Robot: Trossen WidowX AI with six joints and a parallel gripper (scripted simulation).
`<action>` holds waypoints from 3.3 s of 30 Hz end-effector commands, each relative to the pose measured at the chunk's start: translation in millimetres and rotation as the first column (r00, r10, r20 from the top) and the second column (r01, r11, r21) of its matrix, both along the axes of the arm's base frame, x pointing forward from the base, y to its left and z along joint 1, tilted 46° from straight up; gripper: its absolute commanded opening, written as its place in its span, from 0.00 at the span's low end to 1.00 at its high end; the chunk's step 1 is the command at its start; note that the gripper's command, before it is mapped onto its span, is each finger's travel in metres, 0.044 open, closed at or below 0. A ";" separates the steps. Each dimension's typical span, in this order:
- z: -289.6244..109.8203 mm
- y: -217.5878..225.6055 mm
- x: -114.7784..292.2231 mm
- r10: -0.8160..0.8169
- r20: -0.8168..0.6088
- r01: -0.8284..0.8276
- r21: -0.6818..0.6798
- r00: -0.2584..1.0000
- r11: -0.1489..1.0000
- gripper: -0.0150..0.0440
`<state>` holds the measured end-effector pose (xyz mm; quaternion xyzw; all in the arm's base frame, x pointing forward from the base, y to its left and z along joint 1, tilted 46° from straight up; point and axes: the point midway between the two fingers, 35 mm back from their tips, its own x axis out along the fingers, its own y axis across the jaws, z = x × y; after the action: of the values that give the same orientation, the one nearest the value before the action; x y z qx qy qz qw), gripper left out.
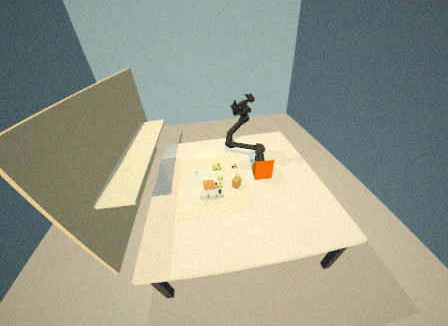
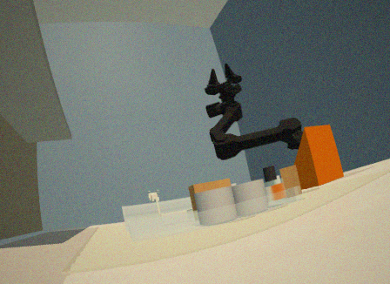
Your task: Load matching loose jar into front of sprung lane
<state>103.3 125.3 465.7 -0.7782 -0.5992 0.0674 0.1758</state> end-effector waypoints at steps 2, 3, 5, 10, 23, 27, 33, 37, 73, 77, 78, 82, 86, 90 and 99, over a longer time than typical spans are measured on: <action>2.1 0.0 -5.6 -0.024 0.040 0.024 -0.002 0.999 1.000 1.00; 4.3 0.6 -12.7 -0.052 0.089 0.053 -0.005 0.995 0.999 1.00; 7.8 4.5 -29.7 -0.116 0.207 0.121 -0.012 0.972 0.993 1.00; 5.0 28.3 -67.0 -0.226 0.480 0.280 -0.043 0.848 0.959 1.00; -81.6 139.0 -81.0 -0.048 0.915 0.630 -0.237 0.400 0.740 1.00; -126.3 165.2 -56.3 0.112 0.937 0.715 -0.326 0.330 0.619 1.00; -195.0 180.2 -8.0 0.346 0.879 0.795 -0.455 0.328 0.402 1.00; -241.1 174.6 26.6 0.476 0.791 0.813 -0.534 0.383 0.233 1.00; -470.3 -100.6 77.7 0.101 -0.448 -0.173 -0.529 0.888 -0.831 1.00; -470.3 -100.6 77.7 0.101 -0.448 -0.173 -0.529 0.888 -0.831 1.00; -472.1 -102.2 77.7 0.101 -0.448 -0.172 -0.529 0.888 -0.831 1.00; -483.8 -113.7 77.0 0.101 -0.448 -0.172 -0.528 0.888 -0.831 1.00; -485.1 -115.2 77.1 0.101 -0.448 -0.172 -0.529 0.888 -0.831 1.00; -494.1 -126.1 77.0 0.100 -0.448 -0.172 -0.528 0.888 -0.832 1.00; -505.2 -136.4 77.4 0.100 -0.448 -0.172 -0.527 0.888 -0.832 1.00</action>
<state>185.0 -2.8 -32.7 -0.2563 -0.2881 0.6279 -0.6761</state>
